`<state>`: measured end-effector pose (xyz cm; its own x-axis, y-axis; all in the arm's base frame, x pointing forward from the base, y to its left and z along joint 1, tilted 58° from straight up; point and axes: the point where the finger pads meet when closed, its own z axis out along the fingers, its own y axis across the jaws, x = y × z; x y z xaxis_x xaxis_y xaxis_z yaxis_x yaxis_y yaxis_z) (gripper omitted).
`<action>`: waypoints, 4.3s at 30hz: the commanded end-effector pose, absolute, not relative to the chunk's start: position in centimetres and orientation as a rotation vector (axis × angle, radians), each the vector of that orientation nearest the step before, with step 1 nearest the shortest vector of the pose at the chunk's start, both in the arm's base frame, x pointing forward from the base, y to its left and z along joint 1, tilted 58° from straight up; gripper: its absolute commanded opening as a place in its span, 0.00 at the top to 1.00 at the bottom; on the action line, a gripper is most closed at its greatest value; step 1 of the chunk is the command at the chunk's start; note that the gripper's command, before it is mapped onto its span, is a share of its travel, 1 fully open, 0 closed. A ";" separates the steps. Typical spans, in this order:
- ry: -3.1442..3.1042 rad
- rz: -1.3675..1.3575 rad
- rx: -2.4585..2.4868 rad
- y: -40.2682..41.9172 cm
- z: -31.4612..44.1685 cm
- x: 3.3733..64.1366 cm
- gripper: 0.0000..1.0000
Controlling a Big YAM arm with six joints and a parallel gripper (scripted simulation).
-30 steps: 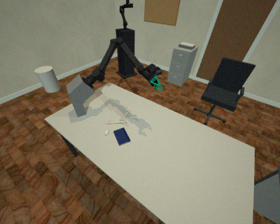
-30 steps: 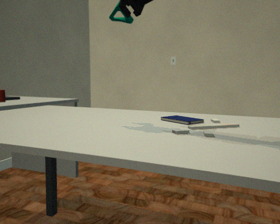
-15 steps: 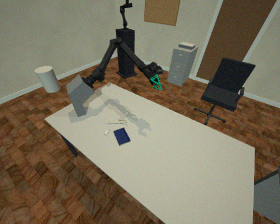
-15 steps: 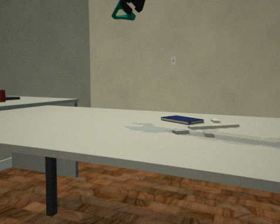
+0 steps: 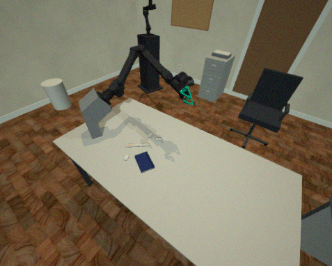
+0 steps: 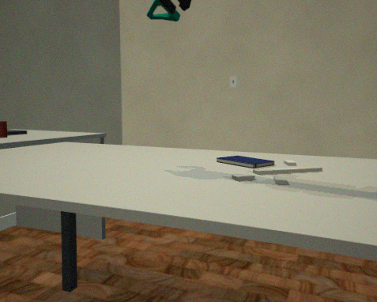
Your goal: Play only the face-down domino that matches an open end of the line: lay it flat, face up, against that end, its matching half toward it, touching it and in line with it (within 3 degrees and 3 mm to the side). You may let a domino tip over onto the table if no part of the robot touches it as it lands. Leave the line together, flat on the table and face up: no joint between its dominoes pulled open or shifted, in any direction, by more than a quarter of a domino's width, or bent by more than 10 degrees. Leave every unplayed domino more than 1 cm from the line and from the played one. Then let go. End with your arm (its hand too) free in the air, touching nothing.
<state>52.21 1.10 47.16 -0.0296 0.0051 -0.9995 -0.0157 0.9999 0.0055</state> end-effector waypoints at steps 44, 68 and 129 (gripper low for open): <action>1.630 0.021 -0.012 -2.2 48.5 51.5 0.00; 1.616 0.022 -0.015 -6.4 42.1 43.4 0.00; 1.949 0.562 -0.385 -5.1 16.8 30.1 0.00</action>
